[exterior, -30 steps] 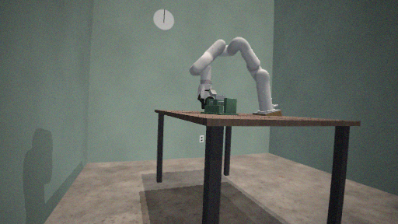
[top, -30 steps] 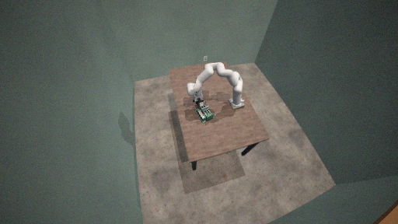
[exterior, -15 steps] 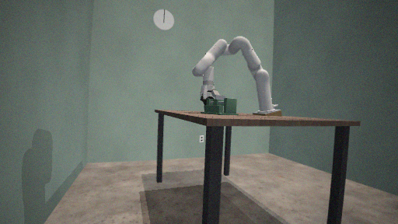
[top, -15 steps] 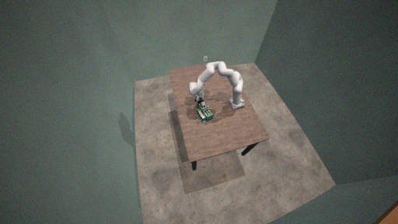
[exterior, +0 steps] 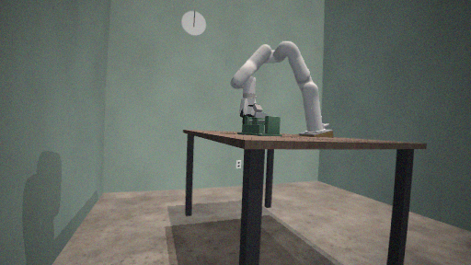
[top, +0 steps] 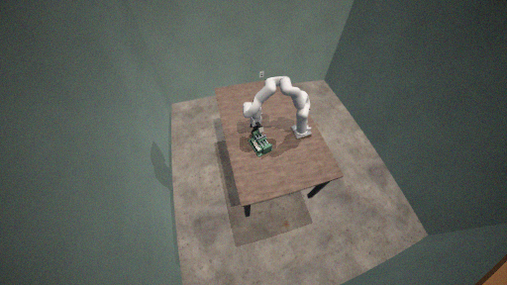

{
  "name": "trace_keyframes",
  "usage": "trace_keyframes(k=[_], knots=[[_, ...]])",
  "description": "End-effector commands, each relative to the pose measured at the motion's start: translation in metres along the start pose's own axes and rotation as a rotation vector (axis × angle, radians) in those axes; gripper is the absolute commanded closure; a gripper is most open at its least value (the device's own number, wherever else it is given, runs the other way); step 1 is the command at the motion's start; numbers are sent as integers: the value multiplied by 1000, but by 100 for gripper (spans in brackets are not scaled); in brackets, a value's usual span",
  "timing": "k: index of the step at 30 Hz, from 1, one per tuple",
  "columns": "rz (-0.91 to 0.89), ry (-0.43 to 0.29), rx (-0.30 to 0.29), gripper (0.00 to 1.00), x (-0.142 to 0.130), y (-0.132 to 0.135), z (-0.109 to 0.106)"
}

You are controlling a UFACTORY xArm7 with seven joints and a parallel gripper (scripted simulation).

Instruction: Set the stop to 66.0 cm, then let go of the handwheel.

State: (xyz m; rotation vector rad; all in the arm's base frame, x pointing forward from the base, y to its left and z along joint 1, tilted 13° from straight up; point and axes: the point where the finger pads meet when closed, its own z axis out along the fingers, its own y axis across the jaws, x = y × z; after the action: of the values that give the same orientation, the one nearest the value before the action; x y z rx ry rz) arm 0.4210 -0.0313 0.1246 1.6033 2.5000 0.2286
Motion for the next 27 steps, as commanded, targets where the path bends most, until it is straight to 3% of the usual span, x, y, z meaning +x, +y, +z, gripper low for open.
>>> trace_keyframes(k=[1,15,27], knots=[[0,-1,-2,94,-1,-3,-10],[0,-1,-2,94,0,5,-36],[0,-1,-2,94,0,18,-44]])
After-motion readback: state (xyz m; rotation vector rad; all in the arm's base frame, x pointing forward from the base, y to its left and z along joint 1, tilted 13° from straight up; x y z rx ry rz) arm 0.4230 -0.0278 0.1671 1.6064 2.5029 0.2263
